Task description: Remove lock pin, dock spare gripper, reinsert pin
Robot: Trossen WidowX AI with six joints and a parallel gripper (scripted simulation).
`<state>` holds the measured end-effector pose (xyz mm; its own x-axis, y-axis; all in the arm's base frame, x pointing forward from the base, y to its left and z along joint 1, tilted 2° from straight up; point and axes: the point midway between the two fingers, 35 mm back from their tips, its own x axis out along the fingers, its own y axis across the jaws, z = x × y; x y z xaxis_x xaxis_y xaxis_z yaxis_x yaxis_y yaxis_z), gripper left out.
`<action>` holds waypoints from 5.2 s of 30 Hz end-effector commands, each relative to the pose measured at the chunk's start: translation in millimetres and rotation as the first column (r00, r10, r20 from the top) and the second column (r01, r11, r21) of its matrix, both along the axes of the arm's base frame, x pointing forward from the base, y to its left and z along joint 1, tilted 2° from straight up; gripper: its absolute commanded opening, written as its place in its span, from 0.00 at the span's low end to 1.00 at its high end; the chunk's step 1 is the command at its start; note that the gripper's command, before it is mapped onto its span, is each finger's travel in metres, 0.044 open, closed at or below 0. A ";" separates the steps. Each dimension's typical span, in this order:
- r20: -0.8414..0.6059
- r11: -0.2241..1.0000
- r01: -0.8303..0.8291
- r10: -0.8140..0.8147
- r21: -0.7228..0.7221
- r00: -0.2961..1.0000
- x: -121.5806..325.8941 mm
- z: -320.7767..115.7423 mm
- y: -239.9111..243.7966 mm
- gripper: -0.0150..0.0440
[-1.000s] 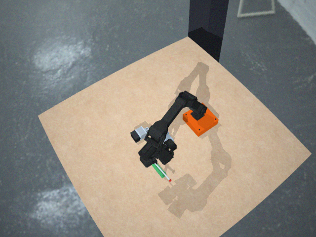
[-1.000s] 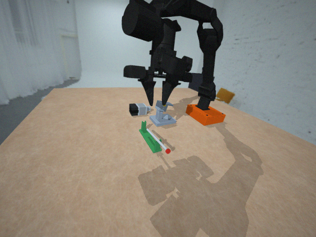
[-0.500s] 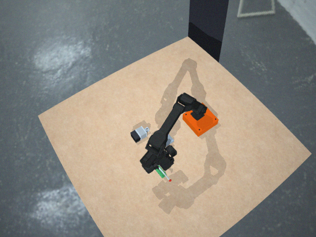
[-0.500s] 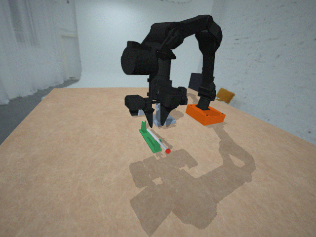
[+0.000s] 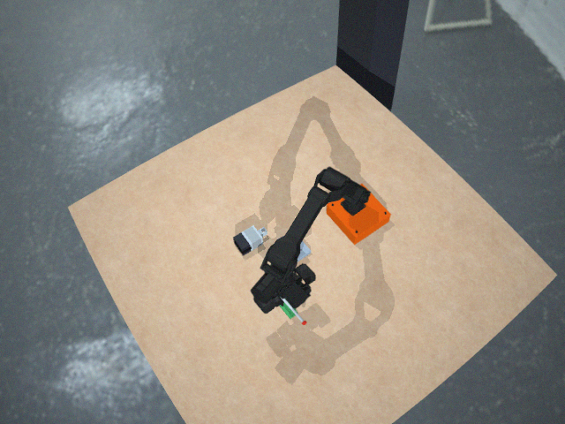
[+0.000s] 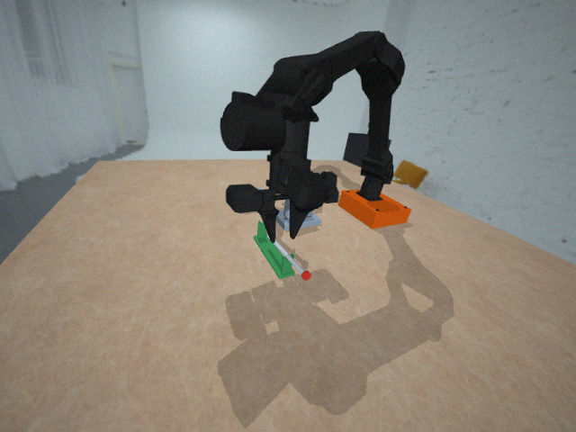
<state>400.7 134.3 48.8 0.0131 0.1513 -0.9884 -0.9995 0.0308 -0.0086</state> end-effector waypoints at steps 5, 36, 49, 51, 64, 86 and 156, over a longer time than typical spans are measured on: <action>-0.007 1.000 0.000 0.000 -0.006 1.000 -0.7 -16.9 -0.5 0.56; -0.008 1.000 0.000 0.000 -0.006 1.000 -1.3 -45.2 -0.4 0.34; -0.008 1.000 0.000 0.000 -0.006 1.000 -1.4 -43.8 -0.3 0.25; -0.008 1.000 -0.001 0.001 -0.005 1.000 -1.4 -40.9 -0.3 0.25; -0.013 1.000 0.000 0.000 -0.003 1.000 -2.6 -16.5 -0.9 0.25; -0.012 1.000 0.004 -0.004 -0.007 1.000 -2.1 -10.0 -40.9 0.25; 0.005 1.000 0.007 -0.007 -0.005 1.000 -4.7 -48.2 -60.4 0.25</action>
<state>397.1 74.1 7.0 0.0291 0.1474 -0.9887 -0.9989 0.0402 -0.0234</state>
